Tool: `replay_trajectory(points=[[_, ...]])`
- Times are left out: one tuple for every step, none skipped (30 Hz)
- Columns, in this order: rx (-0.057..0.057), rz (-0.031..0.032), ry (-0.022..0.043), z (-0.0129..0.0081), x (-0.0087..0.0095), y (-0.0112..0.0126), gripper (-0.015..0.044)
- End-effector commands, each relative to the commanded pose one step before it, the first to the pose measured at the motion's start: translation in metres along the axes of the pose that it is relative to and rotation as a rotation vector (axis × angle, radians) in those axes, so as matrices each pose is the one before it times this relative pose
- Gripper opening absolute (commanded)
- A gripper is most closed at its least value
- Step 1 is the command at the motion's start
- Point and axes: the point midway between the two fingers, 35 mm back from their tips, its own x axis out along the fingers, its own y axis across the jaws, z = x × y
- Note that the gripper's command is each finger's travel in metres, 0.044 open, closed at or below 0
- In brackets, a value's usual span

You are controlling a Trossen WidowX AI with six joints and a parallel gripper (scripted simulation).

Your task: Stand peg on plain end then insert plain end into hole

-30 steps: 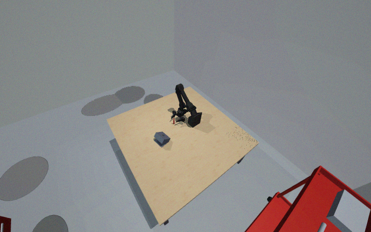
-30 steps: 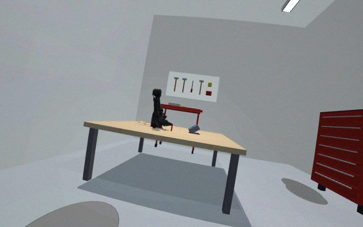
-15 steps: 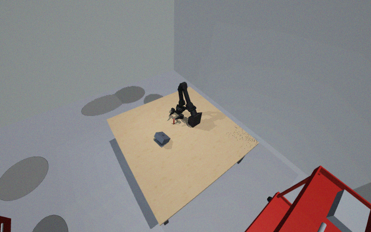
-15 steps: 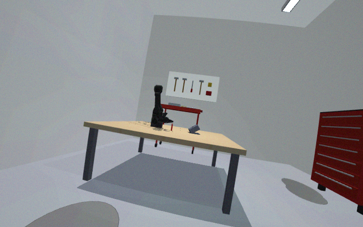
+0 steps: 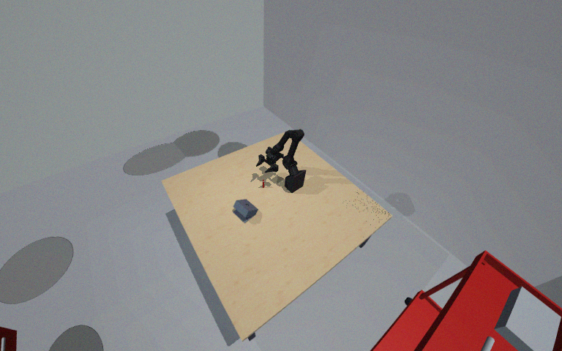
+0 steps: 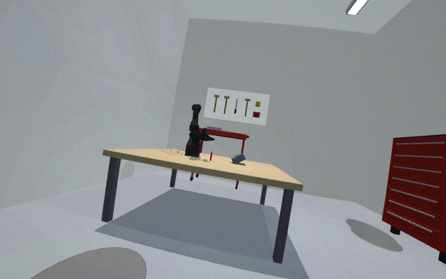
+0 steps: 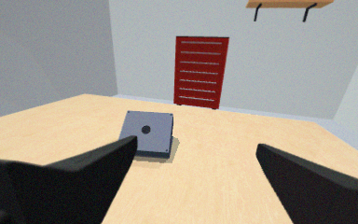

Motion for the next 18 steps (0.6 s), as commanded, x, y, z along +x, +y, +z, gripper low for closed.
replay_trajectory(points=[[0.0120, -0.00354, 0.00044, 0.01904, -0.00244, 0.00953, 0.0440], [0.0006, -0.00156, -0.00183, 0.00489, -0.00072, 0.00271, 0.0440], [0.0006, -0.00159, -0.00192, 0.00470, -0.00072, 0.00292, 0.0440], [0.0006, -0.00161, -0.00200, 0.00450, -0.00071, 0.00312, 0.0440], [0.0006, -0.00133, -0.00171, 0.00353, -0.00058, 0.00270, 0.0440], [0.0003, -0.00081, -0.00105, 0.00205, -0.00034, 0.00168, 0.0440], [0.0001, -0.00027, -0.00036, 0.00067, -0.00011, 0.00057, 0.0440], [0.0000, 0.00000, 0.00000, 0.00000, 0.00000, 0.00000, 0.0440], [0.0044, 0.00222, 0.00275, -0.00032, 0.00018, 0.00009, 0.0440], [0.0132, 0.00669, 0.00833, -0.00097, 0.00055, 0.00027, 0.0440], [0.0217, 0.01118, 0.01413, -0.00162, 0.00092, 0.00047, 0.0440], [0.0259, 0.01362, 0.01758, -0.00198, 0.00112, 0.00059, 0.0440], [0.0254, 0.01363, 0.01804, -0.00200, 0.00113, 0.00060, 0.0440], [0.0249, 0.01361, 0.01850, -0.00201, 0.00113, 0.00060, 0.0440], [0.0243, 0.01355, 0.01897, -0.00202, 0.00114, 0.00060, 0.0440], [0.0238, 0.01347, 0.01944, -0.00204, 0.00115, 0.00060, 0.0440], [0.0232, 0.01335, 0.01990, -0.00205, 0.00116, 0.00059, 0.0440], [0.0226, 0.01320, 0.02037, -0.00206, 0.00117, 0.00059, 0.0440]])
